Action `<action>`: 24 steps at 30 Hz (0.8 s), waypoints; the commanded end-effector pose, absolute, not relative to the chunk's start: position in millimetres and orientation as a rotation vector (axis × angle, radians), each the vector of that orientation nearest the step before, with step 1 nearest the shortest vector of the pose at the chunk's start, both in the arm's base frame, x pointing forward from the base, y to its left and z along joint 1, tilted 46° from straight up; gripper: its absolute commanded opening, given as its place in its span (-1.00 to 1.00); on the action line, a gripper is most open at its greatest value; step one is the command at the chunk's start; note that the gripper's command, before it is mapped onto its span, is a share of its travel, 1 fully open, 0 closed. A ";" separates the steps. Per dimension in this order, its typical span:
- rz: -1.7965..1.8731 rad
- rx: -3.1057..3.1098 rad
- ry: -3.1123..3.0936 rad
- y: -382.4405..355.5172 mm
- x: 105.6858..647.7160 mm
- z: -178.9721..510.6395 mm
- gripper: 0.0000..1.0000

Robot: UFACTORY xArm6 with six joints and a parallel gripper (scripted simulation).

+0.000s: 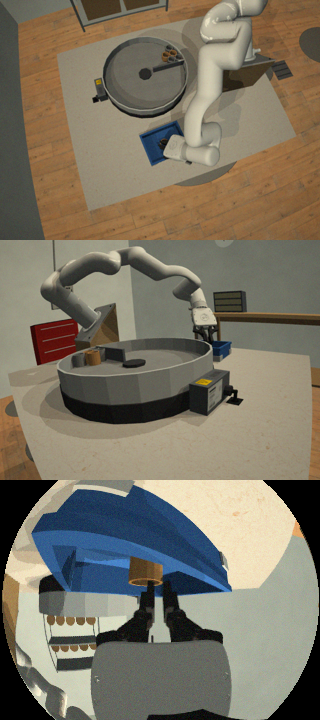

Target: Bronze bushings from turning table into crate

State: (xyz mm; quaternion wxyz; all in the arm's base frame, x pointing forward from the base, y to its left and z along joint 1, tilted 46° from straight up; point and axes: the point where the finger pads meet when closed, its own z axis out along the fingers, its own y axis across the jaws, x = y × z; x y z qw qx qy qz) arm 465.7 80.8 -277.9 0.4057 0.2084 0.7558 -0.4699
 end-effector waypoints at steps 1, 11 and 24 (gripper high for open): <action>-1.180 0.528 1.906 82.8 467.2 -276.7 -0.78; -1.180 0.528 1.906 82.8 467.2 -276.7 -0.78; -1.180 0.528 1.906 86.9 467.5 -272.8 -0.78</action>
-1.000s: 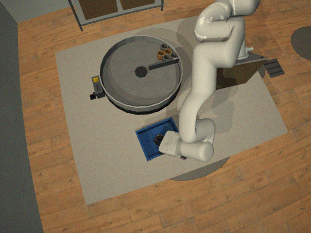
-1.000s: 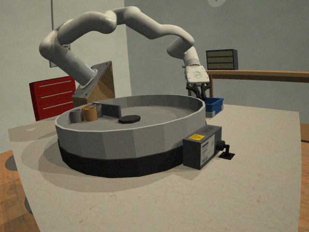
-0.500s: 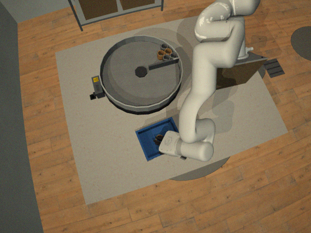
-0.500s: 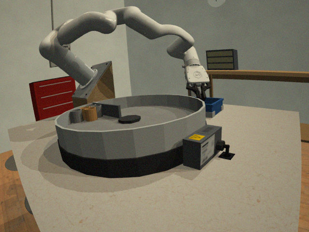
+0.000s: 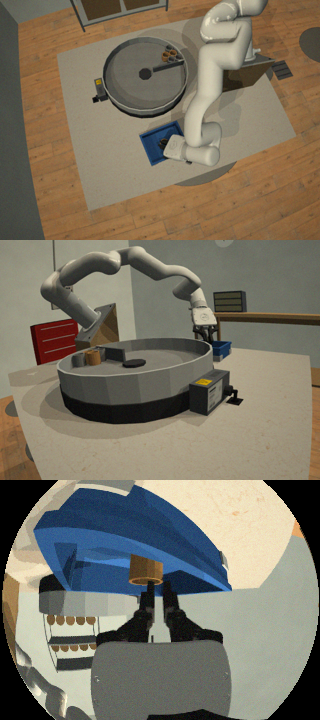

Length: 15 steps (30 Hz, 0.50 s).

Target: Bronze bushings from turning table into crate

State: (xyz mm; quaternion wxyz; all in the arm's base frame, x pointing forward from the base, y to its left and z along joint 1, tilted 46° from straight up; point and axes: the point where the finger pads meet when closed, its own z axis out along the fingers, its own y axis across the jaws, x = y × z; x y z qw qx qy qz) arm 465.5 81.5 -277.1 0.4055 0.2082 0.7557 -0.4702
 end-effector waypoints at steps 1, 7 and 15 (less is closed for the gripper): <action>-1.180 0.528 1.906 88.5 467.7 -271.1 -0.78; -1.180 0.528 1.906 104.5 468.9 -255.5 -0.78; -1.180 0.528 1.906 125.2 470.4 -235.2 -0.78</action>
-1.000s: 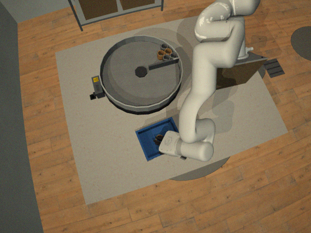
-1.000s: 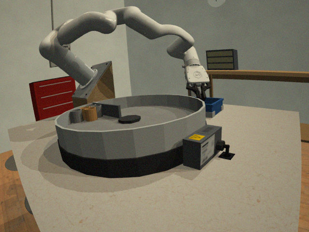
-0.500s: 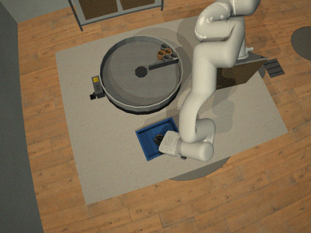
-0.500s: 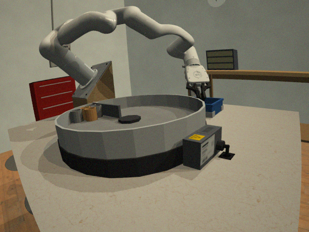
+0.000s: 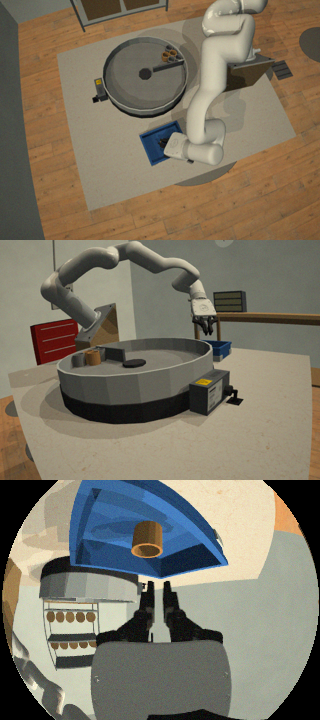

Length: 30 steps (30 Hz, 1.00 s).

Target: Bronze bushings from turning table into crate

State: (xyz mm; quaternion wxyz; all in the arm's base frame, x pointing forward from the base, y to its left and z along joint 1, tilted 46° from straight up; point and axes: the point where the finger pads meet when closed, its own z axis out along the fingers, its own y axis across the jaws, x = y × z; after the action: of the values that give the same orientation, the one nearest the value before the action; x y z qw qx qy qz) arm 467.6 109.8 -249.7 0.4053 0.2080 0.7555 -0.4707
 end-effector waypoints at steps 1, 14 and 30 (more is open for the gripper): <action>-1.180 0.528 1.906 128.3 470.6 -232.1 -0.78; -1.180 0.528 1.906 141.4 471.6 -219.3 -0.78; -1.180 0.528 1.906 141.4 471.6 -219.3 -0.78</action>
State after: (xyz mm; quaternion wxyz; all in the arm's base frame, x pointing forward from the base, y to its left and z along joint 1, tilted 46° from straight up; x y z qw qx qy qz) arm 470.2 139.3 -220.7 0.4058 0.2083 0.7556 -0.4700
